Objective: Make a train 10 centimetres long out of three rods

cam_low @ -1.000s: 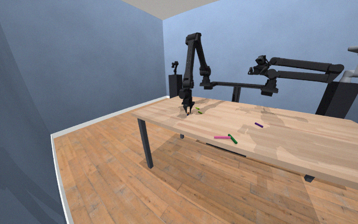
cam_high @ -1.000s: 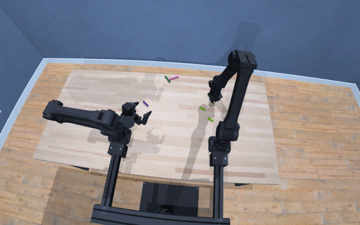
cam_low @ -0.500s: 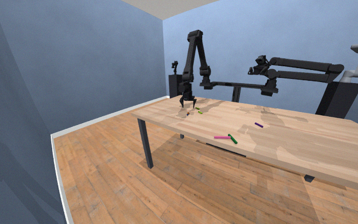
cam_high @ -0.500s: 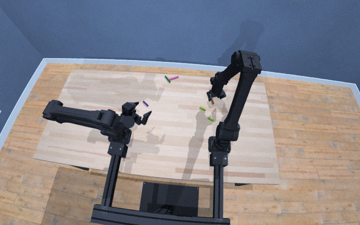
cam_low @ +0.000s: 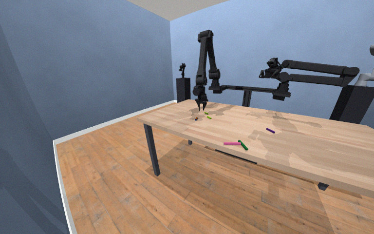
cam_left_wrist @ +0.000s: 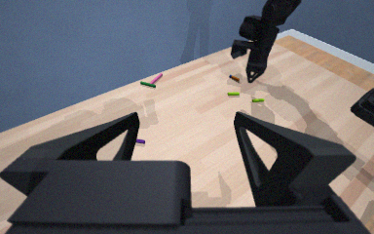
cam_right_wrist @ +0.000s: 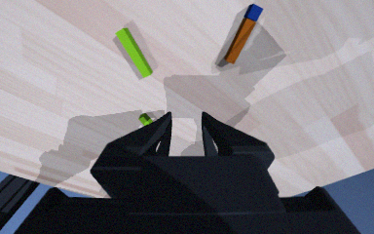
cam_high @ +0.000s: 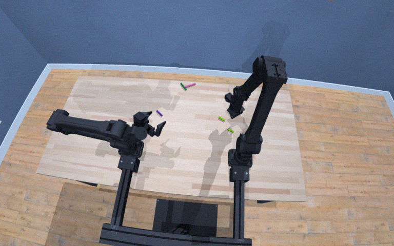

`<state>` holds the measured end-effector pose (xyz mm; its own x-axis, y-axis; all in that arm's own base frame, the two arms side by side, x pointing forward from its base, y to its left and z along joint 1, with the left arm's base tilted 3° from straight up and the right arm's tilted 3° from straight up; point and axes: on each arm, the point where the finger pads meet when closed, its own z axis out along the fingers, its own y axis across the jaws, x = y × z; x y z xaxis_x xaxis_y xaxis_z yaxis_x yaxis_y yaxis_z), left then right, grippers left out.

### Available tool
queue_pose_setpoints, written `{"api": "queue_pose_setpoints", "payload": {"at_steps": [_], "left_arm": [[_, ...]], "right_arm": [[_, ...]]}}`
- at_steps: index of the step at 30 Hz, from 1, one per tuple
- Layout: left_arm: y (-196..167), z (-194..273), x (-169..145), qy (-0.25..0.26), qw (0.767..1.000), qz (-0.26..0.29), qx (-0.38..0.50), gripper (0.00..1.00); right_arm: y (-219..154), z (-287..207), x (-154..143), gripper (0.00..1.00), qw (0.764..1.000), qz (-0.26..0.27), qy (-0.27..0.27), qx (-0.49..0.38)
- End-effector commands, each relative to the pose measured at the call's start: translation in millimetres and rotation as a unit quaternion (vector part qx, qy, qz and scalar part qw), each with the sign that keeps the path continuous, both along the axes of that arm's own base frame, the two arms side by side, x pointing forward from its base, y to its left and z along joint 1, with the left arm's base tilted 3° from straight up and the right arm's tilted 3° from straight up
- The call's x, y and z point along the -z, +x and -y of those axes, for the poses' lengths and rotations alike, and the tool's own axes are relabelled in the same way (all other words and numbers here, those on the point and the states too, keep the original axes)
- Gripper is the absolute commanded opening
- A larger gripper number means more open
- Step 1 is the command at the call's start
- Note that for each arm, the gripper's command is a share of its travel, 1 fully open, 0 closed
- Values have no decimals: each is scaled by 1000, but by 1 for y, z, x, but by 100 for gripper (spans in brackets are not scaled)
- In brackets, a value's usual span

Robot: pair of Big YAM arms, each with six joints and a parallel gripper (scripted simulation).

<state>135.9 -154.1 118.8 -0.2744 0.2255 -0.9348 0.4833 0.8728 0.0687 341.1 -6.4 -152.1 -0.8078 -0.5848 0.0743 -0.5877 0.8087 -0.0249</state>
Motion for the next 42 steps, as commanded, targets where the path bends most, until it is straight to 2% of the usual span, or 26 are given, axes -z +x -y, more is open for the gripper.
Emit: {"api": "queue_pose_setpoints", "payload": {"at_steps": [1,7,11,20,27,34,36,42], "left_arm": [[0,2,-10,-10,1000,-1,0,100],[0,2,-10,-10,1000,-1,0,100],[0,2,-10,-10,1000,-1,0,100],[0,2,-10,-10,1000,-1,0,100],[0,2,-10,-10,1000,-1,0,100],[0,2,-10,-10,1000,-1,0,100],[0,2,-10,-10,1000,-1,0,100],[0,2,-10,-10,1000,-1,0,100]], "right_arm": [[-30,-10,20,33,989,9,9,-147],[-73,-13,28,33,971,4,11,-238],[-88,-14,31,33,967,3,11,-255],[-80,-10,43,33,971,11,9,-239],[-77,-6,58,26,971,12,9,-237],[-78,-10,50,13,971,14,8,-238],[-78,-10,50,13,971,14,8,-238],[-78,-10,50,0,971,14,8,-238]]}}
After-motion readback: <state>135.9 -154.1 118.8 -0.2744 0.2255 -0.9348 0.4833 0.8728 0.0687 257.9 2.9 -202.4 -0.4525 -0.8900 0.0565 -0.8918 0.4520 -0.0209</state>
